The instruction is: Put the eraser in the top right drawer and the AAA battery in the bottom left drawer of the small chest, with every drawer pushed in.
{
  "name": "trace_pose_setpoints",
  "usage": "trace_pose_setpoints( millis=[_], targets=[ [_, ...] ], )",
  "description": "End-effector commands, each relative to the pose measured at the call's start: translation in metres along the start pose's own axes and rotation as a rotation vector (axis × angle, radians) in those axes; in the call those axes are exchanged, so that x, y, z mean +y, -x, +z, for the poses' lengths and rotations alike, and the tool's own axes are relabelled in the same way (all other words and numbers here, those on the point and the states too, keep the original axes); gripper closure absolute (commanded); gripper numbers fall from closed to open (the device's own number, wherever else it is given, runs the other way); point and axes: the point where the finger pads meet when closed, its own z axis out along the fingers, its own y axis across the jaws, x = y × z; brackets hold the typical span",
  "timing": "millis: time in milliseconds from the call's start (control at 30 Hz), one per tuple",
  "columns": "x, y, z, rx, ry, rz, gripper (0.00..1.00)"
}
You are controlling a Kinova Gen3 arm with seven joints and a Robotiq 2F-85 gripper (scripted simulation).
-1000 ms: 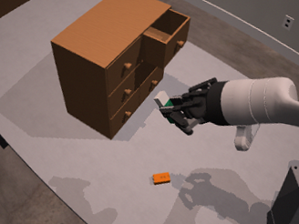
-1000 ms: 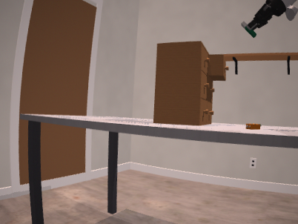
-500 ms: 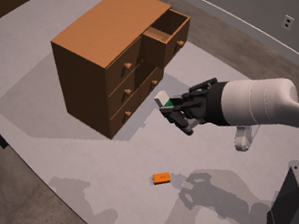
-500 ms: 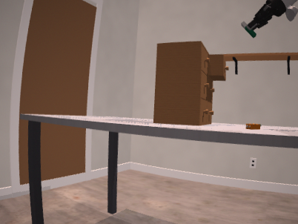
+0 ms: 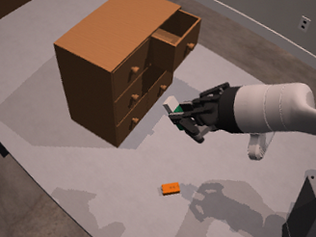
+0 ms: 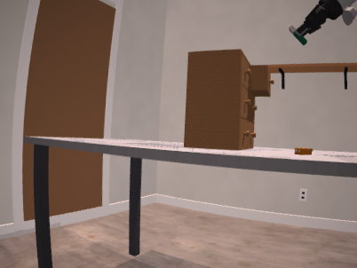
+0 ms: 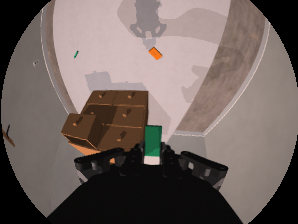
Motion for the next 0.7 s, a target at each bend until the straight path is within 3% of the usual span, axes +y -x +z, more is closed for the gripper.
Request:
trace_pose_setpoints(
  millis=[0, 667],
  targets=[
    [-0.0002, -0.0002, -0.0008, -0.006, 0.001, 0.003, 0.81],
    [-0.0023, 0.0002, 0.0001, -0.006, 0.0, 0.003, 0.81]
  ],
)
